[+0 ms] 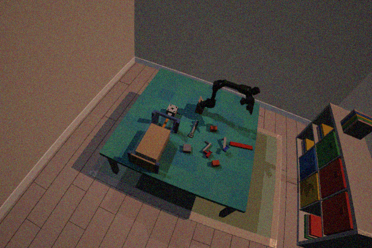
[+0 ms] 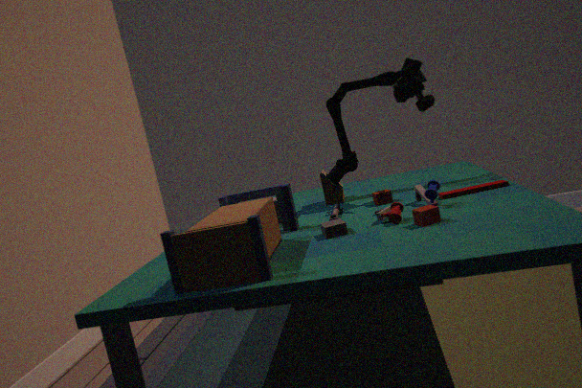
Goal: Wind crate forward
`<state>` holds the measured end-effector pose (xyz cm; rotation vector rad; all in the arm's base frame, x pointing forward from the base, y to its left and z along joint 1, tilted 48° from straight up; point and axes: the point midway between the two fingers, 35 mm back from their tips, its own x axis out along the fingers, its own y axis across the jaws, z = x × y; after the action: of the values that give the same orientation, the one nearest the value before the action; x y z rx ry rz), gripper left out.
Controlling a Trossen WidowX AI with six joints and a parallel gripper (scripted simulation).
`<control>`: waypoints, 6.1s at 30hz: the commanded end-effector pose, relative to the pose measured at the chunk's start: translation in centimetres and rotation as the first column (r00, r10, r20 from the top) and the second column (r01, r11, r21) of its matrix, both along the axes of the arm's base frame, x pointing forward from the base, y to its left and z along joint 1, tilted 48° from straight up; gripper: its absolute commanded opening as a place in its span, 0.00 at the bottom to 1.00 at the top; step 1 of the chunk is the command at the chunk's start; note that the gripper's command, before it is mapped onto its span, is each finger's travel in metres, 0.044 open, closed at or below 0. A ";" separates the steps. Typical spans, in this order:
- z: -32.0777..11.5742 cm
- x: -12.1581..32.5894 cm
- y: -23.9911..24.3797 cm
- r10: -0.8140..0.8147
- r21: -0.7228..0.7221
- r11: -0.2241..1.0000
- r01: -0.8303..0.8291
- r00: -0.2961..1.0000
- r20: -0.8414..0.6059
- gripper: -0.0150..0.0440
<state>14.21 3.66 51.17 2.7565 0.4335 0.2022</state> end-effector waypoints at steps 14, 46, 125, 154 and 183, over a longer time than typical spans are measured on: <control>-1.3 1.9 9.2 0.177 -0.885 0.435 0.164 0.948 0.263 1.00; -19.3 18.1 16.0 0.644 -0.140 -0.678 0.721 0.493 -0.585 1.00; -40.0 28.6 8.8 0.607 0.350 0.658 0.667 -0.194 -0.771 1.00; -39.7 28.6 8.6 0.608 0.356 0.659 0.662 -0.191 -0.770 0.64; -39.7 28.6 8.6 0.608 0.356 0.659 0.662 -0.191 -0.770 0.31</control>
<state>42.84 12.29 11.43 2.6863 0.6663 -2.9405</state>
